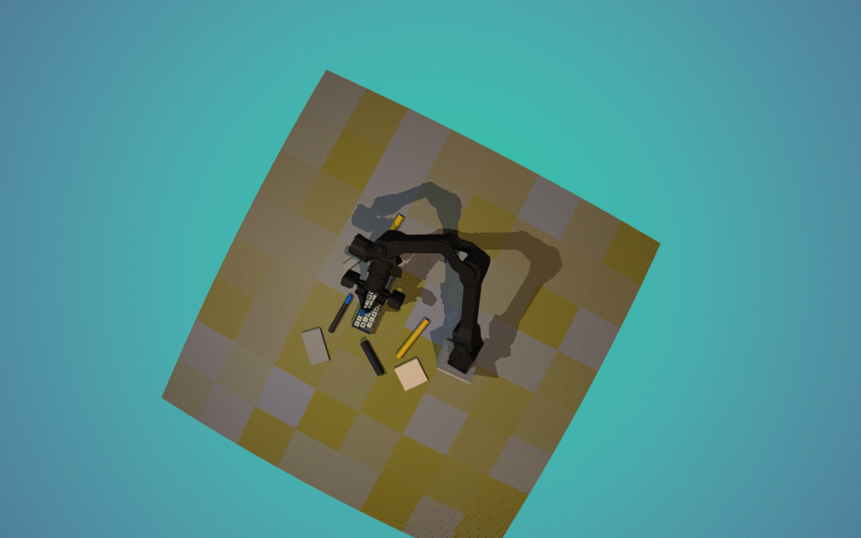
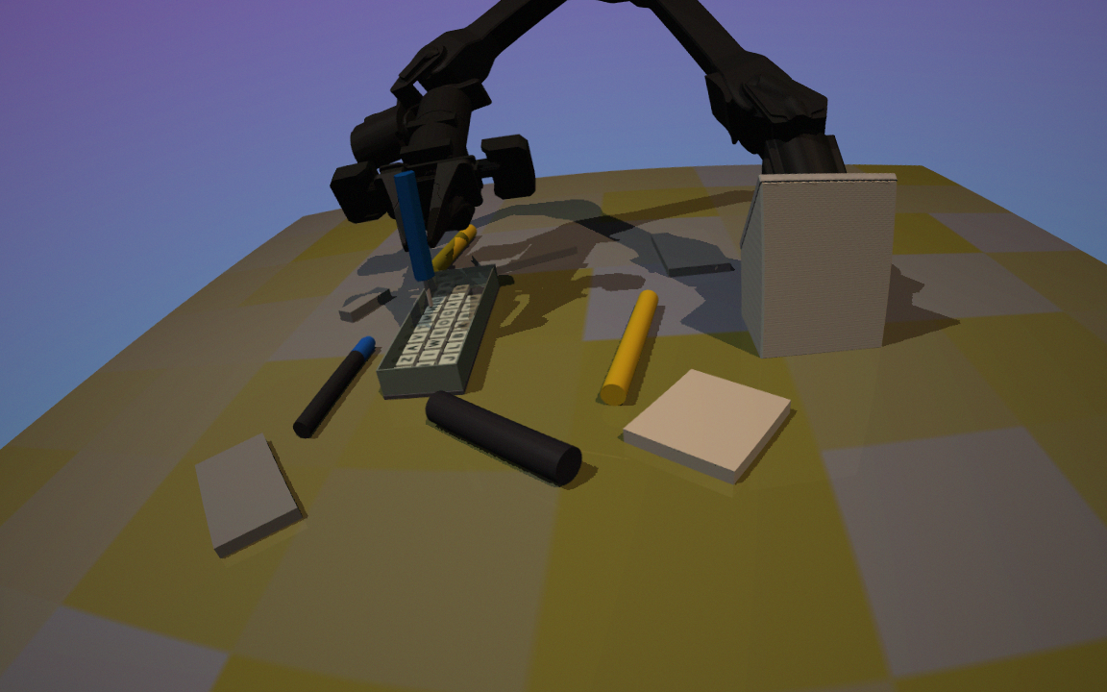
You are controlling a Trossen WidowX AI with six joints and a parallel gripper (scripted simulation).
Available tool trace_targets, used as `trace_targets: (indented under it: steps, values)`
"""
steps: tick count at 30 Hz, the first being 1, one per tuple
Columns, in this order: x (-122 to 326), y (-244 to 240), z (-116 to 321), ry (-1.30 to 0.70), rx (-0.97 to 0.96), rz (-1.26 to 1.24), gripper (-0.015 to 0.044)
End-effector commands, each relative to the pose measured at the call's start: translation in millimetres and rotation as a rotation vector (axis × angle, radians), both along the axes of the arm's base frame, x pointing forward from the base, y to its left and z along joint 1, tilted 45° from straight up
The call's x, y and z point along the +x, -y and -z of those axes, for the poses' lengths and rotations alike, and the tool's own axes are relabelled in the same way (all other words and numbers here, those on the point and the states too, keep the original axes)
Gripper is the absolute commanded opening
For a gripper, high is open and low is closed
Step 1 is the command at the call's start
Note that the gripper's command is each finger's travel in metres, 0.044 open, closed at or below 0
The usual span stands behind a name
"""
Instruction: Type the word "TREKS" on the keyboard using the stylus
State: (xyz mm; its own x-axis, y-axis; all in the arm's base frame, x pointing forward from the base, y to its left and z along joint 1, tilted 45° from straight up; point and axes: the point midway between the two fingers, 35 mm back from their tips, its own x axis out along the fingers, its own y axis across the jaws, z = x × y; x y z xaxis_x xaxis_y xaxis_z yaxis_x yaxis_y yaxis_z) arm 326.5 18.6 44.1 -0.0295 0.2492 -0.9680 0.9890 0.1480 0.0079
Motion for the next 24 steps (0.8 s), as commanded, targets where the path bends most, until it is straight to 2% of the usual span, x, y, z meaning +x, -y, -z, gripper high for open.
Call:
trace_targets:
  steps: [1,4,10,12,24]
  values:
    - [-1.3,-6.2,-6.9,-0.003,0.002,0.006,0.0081]
    - [0.3,-5.4,-5.8,0.008,-0.001,-0.005,0.0085]
    - [0.3,-5.4,-5.8,0.008,-0.001,-0.005,0.0045]
    - [-1.7,-4.7,-6.7,0.007,-0.001,-0.004,0.0]
    - [-19.9,1.8,-13.4,-0.004,0.002,0.006,0.0]
